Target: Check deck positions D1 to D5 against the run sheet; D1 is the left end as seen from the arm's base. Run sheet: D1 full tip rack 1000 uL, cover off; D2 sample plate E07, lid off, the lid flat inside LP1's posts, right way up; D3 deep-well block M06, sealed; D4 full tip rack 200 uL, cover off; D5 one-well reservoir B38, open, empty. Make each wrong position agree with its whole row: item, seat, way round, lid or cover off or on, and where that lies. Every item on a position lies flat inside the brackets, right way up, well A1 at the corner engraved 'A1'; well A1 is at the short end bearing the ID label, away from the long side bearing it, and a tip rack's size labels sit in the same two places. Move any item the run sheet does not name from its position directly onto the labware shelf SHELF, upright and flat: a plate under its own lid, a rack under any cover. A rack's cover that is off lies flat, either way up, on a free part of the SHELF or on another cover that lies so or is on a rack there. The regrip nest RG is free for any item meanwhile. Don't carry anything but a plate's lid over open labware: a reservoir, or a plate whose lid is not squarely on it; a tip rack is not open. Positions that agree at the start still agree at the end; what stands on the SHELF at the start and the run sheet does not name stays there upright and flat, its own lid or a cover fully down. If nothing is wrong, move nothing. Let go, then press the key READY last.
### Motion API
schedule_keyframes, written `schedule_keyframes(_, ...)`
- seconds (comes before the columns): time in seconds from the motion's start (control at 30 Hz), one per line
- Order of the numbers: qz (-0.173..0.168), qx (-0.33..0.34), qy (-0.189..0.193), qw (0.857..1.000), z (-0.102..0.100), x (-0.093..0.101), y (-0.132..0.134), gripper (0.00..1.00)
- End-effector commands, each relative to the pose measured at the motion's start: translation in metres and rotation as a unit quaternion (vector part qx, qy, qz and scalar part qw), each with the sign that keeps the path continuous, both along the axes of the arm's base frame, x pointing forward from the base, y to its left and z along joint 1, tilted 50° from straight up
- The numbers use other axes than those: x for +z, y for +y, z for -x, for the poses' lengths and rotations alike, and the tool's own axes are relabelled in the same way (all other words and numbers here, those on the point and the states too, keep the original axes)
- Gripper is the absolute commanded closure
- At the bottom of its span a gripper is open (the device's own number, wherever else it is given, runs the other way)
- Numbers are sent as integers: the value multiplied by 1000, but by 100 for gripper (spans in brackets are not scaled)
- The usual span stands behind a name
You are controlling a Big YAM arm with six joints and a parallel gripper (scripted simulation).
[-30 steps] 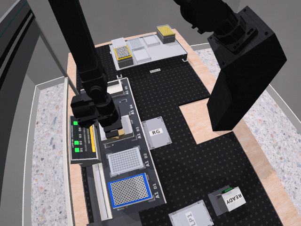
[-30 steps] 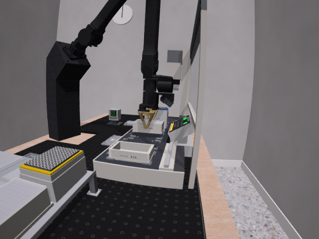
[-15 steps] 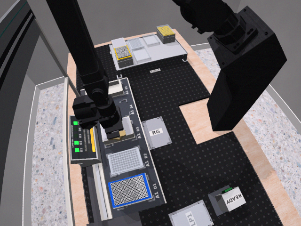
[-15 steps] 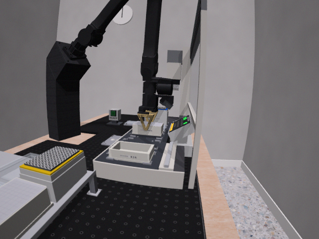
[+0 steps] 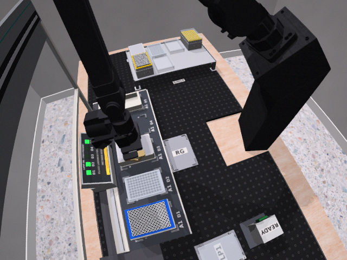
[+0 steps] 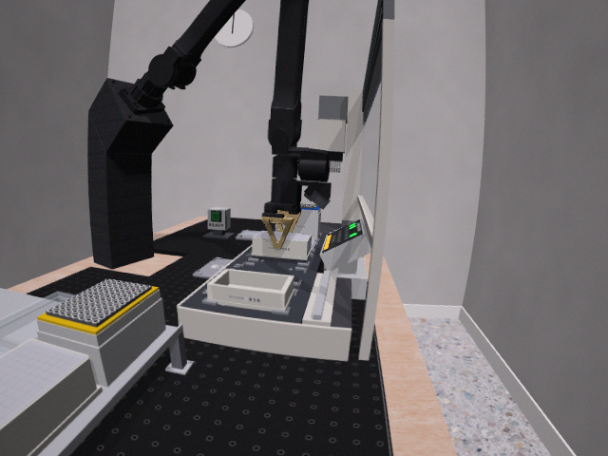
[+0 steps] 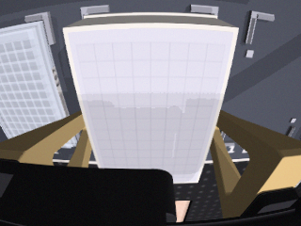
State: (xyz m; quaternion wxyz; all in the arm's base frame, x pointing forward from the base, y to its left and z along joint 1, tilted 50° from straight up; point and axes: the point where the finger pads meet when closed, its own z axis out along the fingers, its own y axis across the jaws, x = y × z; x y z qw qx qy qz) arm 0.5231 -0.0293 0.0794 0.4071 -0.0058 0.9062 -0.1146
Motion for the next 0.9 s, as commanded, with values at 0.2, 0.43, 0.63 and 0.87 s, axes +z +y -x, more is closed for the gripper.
schedule_keyframes(0.2,0,3,-8,1000,0,6,3,100)
schedule_keyframes(0.43,0,3,-8,1000,0,6,3,100)
schedule_keyframes(0.63,1,8,-6,1000,-2,-1,7,100)
schedule_keyframes(0.87,2,7,-12,1000,-7,3,4,100)
